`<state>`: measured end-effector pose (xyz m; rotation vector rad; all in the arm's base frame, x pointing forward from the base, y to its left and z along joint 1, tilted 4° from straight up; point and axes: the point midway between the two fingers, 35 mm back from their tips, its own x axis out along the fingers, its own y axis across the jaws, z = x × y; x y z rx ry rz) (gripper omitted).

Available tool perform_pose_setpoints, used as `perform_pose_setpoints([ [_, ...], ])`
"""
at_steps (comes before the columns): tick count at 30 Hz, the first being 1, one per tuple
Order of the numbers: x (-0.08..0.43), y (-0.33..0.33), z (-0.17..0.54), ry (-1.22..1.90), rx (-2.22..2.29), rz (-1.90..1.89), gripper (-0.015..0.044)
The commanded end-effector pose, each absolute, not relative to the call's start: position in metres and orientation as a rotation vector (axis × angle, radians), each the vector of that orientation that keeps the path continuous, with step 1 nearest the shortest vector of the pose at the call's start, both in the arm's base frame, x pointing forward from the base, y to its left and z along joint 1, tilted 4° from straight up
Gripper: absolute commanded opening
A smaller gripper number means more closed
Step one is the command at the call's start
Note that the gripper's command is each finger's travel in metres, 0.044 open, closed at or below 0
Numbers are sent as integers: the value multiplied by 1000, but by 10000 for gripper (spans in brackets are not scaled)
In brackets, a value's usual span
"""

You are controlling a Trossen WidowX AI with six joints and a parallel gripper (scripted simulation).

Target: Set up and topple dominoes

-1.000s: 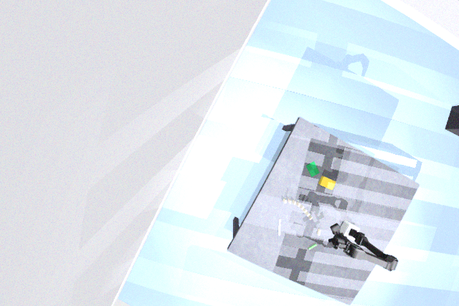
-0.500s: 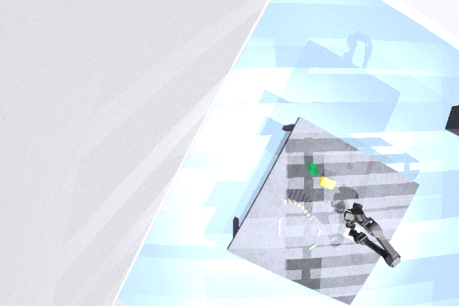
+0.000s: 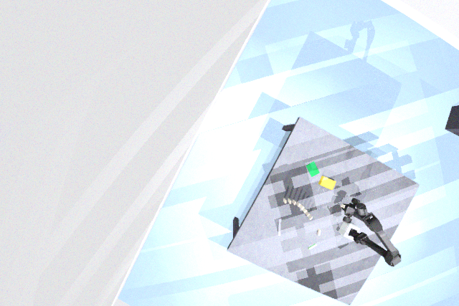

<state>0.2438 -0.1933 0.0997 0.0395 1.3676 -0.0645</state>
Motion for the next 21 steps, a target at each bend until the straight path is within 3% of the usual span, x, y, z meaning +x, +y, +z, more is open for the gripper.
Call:
perform_pose_setpoints([
  [1,249,-199,88,1284,88,-78,107],
  [21,262,-232,62,815,193,-117,107],
])
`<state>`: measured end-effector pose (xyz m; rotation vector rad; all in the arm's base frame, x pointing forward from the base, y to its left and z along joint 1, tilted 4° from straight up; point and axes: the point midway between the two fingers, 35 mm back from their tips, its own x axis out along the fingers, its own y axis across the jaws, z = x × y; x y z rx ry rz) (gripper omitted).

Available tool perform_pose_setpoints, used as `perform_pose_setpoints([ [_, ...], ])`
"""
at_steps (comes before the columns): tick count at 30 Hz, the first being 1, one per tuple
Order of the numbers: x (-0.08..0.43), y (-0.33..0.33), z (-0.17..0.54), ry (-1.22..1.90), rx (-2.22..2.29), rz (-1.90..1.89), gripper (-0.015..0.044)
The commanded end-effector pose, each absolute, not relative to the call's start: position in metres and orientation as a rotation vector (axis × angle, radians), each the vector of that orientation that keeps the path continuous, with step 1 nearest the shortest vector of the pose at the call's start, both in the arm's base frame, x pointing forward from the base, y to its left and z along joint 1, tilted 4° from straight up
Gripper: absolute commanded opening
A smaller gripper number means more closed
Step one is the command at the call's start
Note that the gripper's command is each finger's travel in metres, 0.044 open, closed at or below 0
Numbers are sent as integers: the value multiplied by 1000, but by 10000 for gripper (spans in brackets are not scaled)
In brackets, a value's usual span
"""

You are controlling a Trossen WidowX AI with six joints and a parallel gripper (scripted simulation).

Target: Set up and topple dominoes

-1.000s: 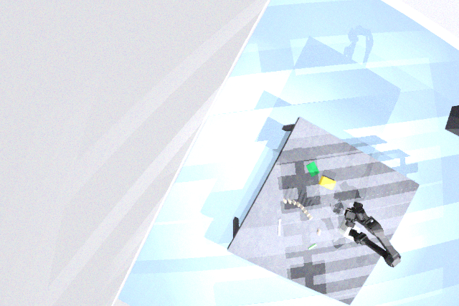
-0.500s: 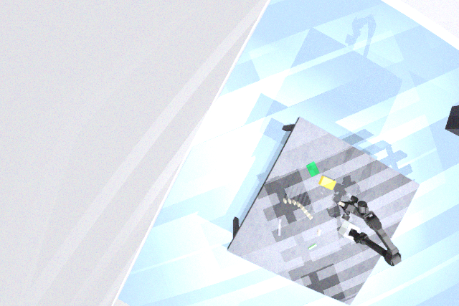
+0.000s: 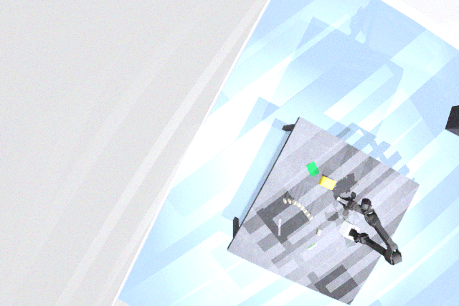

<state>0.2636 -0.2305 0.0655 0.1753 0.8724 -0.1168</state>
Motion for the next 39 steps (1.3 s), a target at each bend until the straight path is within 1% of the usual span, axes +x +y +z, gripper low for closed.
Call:
perform_pose_setpoints([
  [1,261,-233,62,792,194,-117,107],
  [20,238,-235,68,404,148,-88,107],
  [39,195,-196,87,115,-2,3,107],
])
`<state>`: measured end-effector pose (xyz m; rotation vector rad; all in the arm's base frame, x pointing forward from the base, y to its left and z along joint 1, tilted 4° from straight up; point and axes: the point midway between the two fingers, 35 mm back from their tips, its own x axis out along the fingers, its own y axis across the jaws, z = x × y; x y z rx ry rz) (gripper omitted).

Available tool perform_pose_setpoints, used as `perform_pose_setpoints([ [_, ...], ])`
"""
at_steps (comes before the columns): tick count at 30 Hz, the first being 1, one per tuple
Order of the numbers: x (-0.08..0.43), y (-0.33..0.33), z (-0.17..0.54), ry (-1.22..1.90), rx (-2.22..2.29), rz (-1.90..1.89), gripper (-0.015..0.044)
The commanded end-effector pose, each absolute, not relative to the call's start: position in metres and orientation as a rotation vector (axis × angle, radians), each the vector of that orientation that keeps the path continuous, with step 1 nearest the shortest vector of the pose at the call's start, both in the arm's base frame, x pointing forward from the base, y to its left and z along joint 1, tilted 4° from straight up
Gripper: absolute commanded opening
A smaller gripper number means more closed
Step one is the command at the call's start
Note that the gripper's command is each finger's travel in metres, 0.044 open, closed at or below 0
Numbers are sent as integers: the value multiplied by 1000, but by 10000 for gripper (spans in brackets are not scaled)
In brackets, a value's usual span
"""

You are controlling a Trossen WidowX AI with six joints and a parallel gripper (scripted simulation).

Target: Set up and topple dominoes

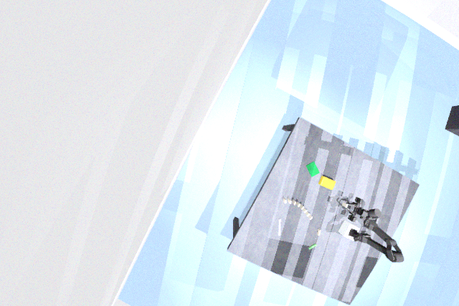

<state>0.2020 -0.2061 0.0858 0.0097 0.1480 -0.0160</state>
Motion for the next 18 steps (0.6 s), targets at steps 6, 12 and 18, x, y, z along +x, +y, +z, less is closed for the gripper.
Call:
perform_pose_setpoints([
  [6,183,-178,93,58,-58,38,107],
  [12,182,-177,93,56,-59,40,107],
  [18,182,-177,93,56,-59,40,107],
])
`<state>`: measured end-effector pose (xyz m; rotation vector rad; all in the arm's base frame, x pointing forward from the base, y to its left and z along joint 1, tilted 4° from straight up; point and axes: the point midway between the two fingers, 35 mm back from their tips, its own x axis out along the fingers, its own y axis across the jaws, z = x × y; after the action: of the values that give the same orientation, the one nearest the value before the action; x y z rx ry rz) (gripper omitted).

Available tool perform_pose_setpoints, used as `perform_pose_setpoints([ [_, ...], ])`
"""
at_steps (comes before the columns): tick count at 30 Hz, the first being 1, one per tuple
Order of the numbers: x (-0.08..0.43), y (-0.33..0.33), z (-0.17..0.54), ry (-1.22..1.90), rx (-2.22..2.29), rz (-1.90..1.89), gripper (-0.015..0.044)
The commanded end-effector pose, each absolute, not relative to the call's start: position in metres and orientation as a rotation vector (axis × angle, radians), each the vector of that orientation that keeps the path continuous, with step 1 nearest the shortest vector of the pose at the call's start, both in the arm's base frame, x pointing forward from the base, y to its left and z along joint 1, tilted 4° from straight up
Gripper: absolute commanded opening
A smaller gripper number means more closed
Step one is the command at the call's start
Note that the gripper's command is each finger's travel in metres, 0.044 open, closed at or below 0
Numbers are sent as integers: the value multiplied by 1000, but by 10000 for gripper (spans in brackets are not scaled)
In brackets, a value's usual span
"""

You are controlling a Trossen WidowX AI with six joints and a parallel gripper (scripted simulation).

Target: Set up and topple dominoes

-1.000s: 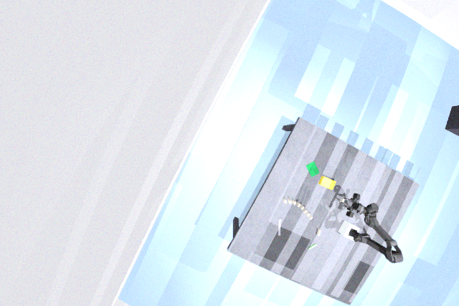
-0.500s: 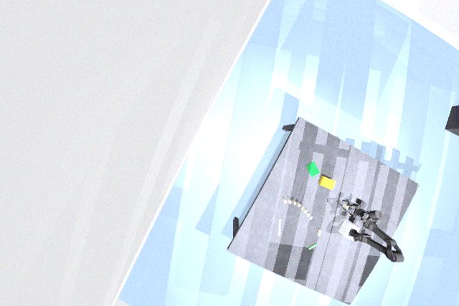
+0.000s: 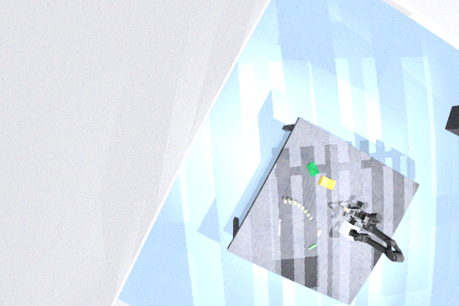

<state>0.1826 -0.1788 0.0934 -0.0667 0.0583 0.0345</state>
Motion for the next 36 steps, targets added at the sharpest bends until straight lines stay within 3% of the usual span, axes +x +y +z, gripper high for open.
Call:
perform_pose_setpoints([
  [1,182,-177,93,56,-59,40,107],
  [36,183,-189,37,74,-99,35,107],
])
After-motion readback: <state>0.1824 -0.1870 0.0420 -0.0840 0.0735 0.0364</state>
